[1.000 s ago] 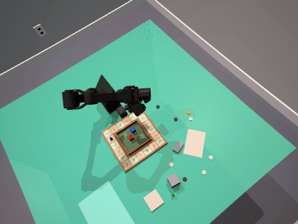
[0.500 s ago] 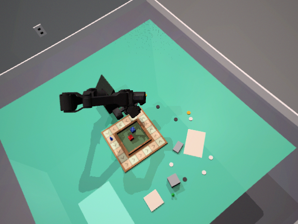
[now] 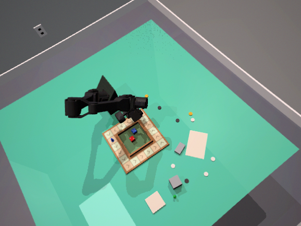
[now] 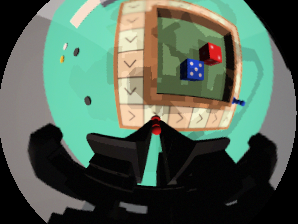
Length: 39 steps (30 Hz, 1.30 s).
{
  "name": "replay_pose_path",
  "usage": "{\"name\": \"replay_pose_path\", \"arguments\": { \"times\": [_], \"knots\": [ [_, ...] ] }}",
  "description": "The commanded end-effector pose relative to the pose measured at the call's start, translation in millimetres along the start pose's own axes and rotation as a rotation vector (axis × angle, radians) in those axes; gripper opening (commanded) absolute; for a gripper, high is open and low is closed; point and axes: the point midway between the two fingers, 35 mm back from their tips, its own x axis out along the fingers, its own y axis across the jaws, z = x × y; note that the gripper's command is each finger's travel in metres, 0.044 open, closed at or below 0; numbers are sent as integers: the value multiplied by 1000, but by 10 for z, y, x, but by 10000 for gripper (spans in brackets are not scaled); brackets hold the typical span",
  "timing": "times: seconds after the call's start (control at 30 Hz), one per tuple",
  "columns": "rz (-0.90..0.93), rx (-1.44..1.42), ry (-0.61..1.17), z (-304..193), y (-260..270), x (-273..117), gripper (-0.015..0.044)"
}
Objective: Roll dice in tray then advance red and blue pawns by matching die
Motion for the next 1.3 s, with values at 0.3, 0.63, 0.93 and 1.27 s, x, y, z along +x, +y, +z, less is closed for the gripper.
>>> {"name": "replay_pose_path", "arguments": {
  "times": [0.3, 0.63, 0.93, 1.27],
  "knots": [
    [0, 1, 0, 3, -2, 115, 52],
    [0, 1, 0, 3, -2, 115, 315],
    [-6, -8, 1, -8, -2, -359, 440],
    [32, -280, -7, 347, -540, -449, 256]
  ]
}}
